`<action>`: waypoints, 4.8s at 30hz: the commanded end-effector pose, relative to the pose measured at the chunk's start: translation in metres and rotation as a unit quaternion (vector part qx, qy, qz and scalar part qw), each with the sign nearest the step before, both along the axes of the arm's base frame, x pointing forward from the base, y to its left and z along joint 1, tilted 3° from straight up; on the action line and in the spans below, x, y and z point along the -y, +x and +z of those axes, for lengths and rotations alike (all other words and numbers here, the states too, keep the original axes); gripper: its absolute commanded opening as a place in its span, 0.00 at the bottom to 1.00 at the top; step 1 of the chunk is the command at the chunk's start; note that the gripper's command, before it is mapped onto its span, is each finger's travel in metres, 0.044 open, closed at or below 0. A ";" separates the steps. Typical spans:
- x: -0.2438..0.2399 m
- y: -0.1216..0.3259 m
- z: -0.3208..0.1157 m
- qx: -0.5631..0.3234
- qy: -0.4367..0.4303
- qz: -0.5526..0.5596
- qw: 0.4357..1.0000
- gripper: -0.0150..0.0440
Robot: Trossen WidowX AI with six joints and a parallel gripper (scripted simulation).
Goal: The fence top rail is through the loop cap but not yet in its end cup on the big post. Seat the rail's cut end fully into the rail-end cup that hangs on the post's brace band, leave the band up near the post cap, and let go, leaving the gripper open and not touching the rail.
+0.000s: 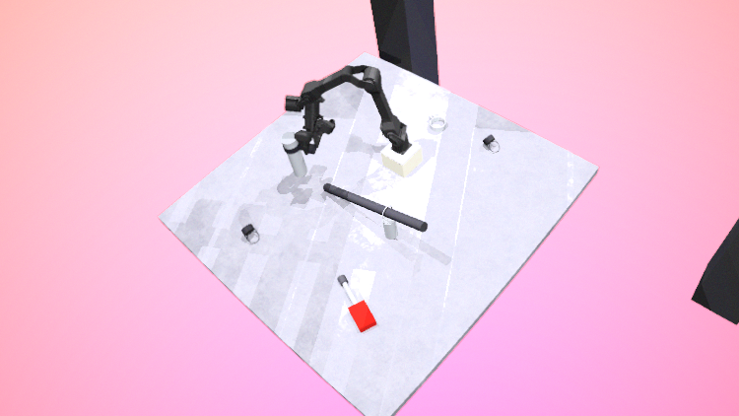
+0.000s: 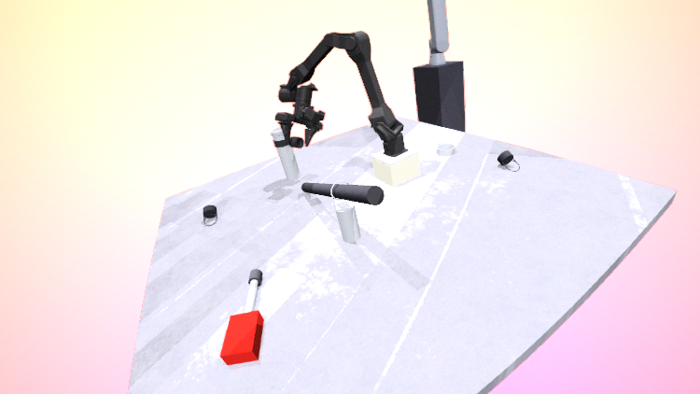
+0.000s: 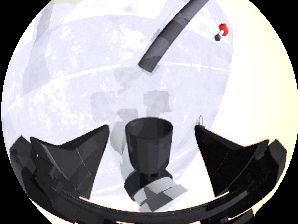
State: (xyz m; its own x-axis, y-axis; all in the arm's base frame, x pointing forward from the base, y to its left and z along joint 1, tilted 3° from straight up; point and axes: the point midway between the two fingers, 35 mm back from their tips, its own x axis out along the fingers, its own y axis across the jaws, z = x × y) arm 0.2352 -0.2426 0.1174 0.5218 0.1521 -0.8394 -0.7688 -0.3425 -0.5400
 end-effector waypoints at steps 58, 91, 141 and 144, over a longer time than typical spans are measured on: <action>-0.011 0.032 -0.018 0.003 0.011 -0.122 0.992 0.25; -0.012 0.048 -0.017 0.007 0.017 -0.208 0.978 0.25; -0.097 0.055 0.049 -0.015 0.164 -0.447 0.879 1.00; -0.115 0.054 0.062 -0.018 0.219 -0.533 0.817 1.00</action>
